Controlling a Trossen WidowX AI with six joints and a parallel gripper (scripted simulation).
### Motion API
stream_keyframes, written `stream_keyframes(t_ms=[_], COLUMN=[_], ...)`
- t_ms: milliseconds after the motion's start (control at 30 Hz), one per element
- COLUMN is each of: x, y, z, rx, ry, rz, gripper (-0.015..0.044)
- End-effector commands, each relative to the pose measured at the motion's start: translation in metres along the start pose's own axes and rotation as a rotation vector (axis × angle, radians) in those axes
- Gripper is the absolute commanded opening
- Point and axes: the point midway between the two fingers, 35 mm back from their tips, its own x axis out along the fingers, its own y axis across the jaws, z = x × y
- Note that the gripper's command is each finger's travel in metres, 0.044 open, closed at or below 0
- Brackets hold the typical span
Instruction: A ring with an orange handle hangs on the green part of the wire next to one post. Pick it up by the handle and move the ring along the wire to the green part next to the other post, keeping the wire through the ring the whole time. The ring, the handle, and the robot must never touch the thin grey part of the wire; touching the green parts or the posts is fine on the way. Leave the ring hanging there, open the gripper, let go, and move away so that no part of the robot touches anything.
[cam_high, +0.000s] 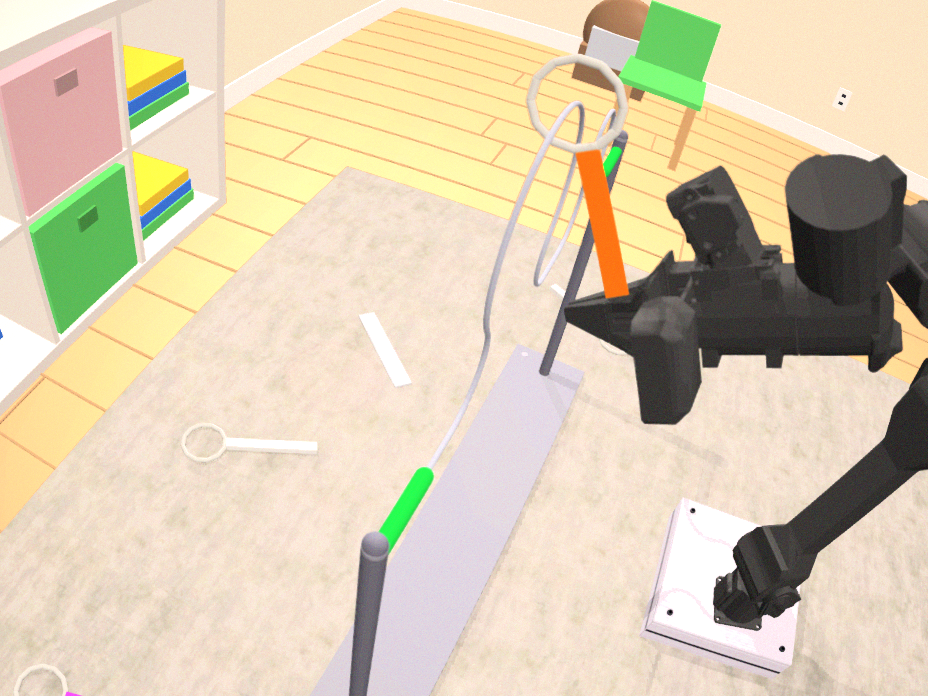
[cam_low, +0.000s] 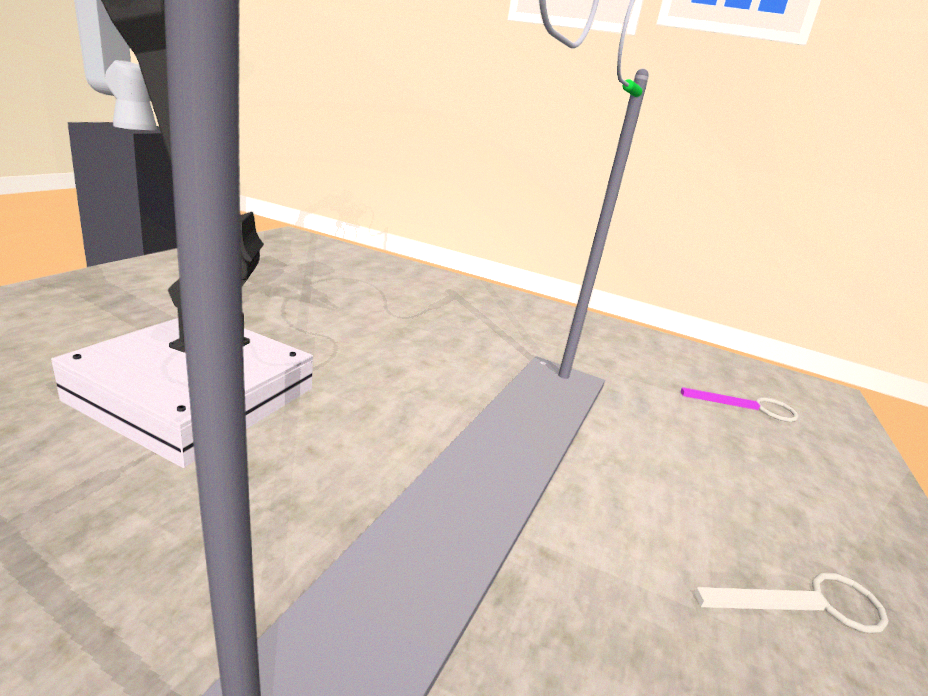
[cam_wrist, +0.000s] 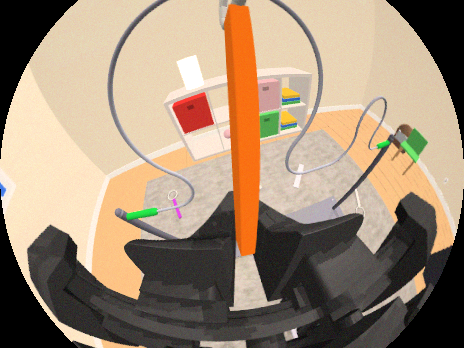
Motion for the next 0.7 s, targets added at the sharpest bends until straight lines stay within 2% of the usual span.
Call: stream_keyframes(t_ms=[0, 667], x=[0.0016, 0.0021], y=[-0.0011, -0.0110], z=[0.0001, 0.0015], rx=[-0.043, -0.260], ry=[-0.005, -0.034], rz=[-0.025, -0.144], gripper=[-0.0150, -0.0150])
